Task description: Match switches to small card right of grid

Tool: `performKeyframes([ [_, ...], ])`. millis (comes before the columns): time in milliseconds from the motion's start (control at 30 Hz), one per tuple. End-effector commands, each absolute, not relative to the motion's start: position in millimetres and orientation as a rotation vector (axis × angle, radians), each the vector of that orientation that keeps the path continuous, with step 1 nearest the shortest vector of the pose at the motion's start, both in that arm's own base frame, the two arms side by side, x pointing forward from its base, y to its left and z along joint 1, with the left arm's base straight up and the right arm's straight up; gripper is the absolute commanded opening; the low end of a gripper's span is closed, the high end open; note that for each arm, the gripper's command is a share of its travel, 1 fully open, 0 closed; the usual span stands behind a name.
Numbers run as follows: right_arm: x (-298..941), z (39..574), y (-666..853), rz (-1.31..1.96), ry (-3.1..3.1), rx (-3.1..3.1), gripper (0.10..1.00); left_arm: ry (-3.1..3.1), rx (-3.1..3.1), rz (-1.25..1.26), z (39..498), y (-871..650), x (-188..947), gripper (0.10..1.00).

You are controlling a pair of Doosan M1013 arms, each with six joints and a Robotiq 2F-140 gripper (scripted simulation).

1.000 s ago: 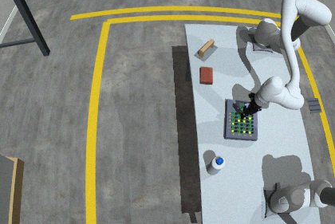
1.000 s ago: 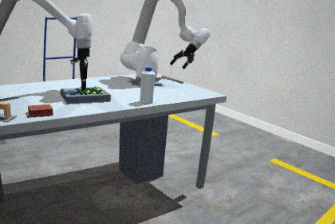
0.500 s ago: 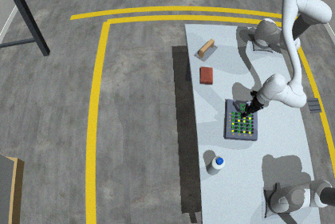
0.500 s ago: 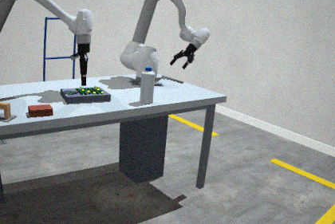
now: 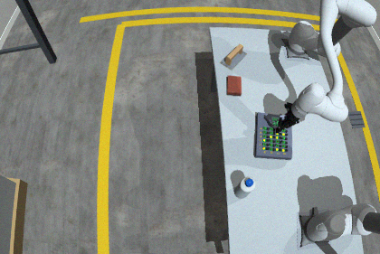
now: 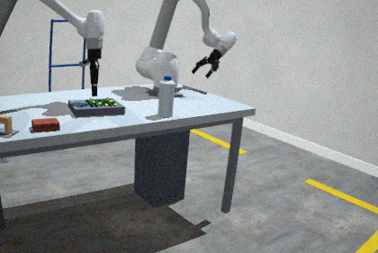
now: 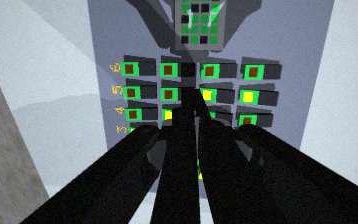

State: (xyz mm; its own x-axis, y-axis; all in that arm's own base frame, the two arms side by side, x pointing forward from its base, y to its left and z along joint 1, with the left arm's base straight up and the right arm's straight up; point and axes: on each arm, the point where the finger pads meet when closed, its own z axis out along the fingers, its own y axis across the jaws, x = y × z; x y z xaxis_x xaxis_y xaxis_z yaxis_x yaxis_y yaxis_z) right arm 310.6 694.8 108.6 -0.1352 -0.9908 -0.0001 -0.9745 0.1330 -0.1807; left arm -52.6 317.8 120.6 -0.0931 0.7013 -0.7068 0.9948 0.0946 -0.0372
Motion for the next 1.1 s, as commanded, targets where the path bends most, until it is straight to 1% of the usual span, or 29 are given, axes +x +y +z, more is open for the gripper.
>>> performKeyframes([
  [0, 296.1, 108.9, 696.8, -0.206, 2.272, -1.981, 0.099, 1.854, 1.66, -0.727, 121.0, 318.1, -52.7, 1.0],
  [133, 273.0, 108.3, 699.1, -0.206, 2.272, -1.981, 0.099, 1.854, 1.66, -0.727, 121.0, 318.1, -52.7, 1.0],
  [1067, 272.1, 108.2, 700.2, -0.206, 2.272, -1.981, 0.099, 1.854, 1.66, -0.727, 121.0, 318.1, -52.7, 1.0],
])
